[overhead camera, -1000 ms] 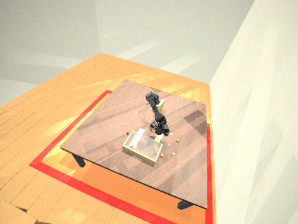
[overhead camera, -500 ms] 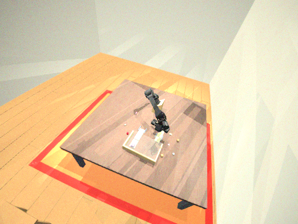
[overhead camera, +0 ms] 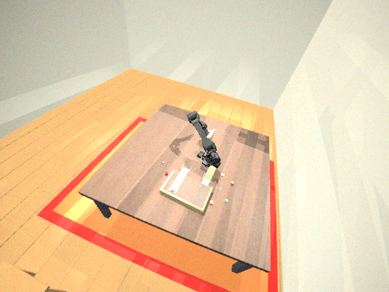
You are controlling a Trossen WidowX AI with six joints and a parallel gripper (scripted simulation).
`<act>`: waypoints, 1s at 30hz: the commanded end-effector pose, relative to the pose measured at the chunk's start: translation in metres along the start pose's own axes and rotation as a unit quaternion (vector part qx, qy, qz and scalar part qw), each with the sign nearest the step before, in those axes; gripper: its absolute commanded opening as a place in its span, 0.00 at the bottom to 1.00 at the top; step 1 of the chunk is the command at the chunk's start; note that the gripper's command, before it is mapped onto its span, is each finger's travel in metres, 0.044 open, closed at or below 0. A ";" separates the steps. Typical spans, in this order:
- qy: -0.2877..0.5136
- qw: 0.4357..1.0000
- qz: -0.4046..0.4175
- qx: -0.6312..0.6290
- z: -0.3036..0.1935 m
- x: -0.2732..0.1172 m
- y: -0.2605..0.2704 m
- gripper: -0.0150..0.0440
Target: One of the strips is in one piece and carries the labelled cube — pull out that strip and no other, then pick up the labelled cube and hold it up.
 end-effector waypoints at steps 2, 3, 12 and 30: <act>0.001 1.000 0.003 0.004 -0.018 0.000 -0.007 0.25; 0.001 1.000 0.003 0.004 -0.020 0.000 -0.008 0.25; 0.001 1.000 0.004 0.004 -0.022 -0.035 -0.009 0.25; 0.001 1.000 0.004 0.004 -0.022 -0.036 -0.009 0.25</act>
Point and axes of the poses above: the point midway between the two fingers, 35 mm back from their tips, its own x axis out along the fingers, its own y axis across the jaws, z = x × y, the point moved 9 cm from there along -x, back along the fingers, and after that the axes turned 14 degrees about -x, right-handed, at the moved point
